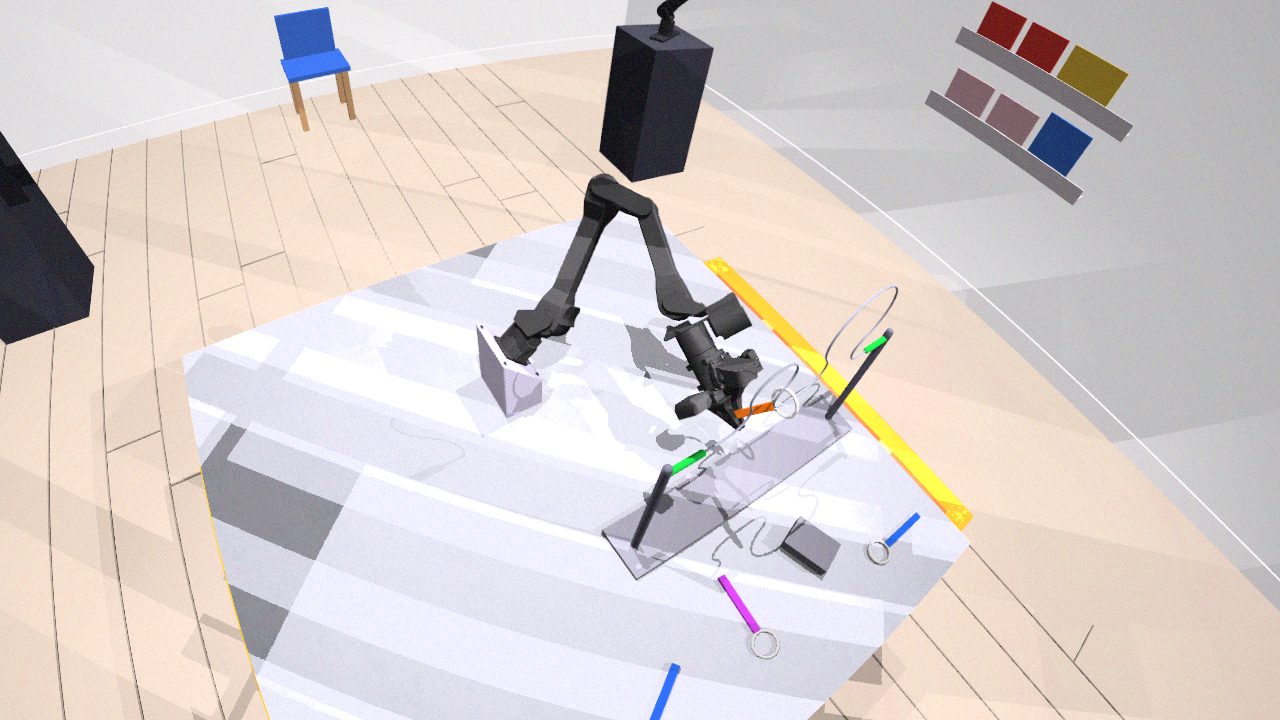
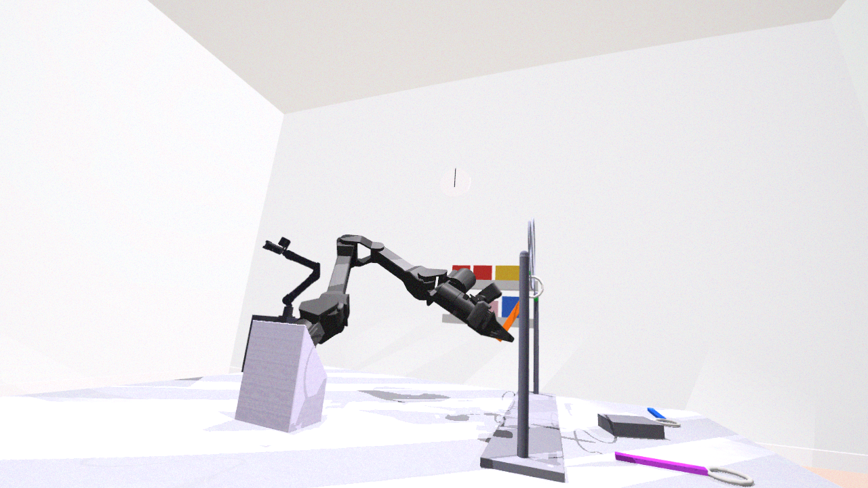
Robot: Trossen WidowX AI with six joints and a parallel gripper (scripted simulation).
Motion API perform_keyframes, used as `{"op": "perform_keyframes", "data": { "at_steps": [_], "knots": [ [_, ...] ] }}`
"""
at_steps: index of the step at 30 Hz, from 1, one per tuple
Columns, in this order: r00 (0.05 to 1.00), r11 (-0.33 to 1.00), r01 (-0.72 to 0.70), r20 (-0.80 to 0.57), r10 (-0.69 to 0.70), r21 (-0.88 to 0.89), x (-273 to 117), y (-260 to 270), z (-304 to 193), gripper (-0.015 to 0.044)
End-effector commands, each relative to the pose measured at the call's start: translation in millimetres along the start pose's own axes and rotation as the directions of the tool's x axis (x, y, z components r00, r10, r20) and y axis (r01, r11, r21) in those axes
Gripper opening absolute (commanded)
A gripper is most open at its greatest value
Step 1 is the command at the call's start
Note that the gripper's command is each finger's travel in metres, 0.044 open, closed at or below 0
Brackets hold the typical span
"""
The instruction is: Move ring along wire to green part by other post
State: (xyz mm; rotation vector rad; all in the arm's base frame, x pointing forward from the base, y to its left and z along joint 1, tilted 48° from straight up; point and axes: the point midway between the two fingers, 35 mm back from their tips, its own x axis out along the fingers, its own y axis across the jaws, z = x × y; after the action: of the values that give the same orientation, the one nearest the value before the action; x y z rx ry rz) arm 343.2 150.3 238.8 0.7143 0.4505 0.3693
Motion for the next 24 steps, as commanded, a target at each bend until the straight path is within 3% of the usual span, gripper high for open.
{"op": "perform_keyframes", "data": {
  "at_steps": [1, 24],
  "knots": [
    [1.000, 0.998, 0.029, -0.006, -0.029, -0.047, -1.4, -11.6, -0.4, -0.0150],
    [0.963, 0.859, 0.241, 0.005, -0.268, -0.451, -20.3, -80.3, 17.7, -0.0150]
  ]
}}
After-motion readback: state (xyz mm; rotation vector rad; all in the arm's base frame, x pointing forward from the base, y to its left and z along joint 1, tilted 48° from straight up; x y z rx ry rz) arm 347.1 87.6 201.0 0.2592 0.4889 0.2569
